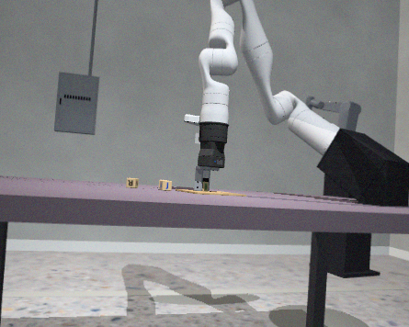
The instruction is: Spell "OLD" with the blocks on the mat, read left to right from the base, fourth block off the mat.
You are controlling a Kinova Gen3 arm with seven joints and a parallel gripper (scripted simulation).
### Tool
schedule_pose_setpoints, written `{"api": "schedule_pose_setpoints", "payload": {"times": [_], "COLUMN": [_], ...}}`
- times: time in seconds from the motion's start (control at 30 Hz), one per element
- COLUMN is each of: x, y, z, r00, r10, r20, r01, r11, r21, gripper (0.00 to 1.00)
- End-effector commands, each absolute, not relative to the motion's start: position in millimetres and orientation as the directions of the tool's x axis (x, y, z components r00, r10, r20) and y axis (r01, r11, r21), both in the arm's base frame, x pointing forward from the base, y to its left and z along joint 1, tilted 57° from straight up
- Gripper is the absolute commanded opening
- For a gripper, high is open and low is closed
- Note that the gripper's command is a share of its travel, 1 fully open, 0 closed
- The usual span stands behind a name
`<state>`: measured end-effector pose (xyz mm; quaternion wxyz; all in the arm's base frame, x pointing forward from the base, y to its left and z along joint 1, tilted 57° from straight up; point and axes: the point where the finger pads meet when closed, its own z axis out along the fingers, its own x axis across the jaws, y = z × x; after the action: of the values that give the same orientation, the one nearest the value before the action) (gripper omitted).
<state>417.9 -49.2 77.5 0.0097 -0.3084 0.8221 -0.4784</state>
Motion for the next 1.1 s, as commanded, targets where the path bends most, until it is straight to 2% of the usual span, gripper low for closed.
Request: {"api": "schedule_pose_setpoints", "payload": {"times": [0.0,0.47,1.07], "x": [418.2,416.0,392.0], "y": [-48.4,-42.9,16.8], "z": [77.5,81.3,122.9], "r00": [-0.809,-0.809,-0.809], "r10": [-0.518,-0.518,-0.518], "r20": [0.278,0.278,0.278], "r01": [-0.498,-0.498,-0.498], "r11": [0.352,0.352,0.352], "r21": [-0.793,-0.793,-0.793], "gripper": [0.49,0.49,0.49]}}
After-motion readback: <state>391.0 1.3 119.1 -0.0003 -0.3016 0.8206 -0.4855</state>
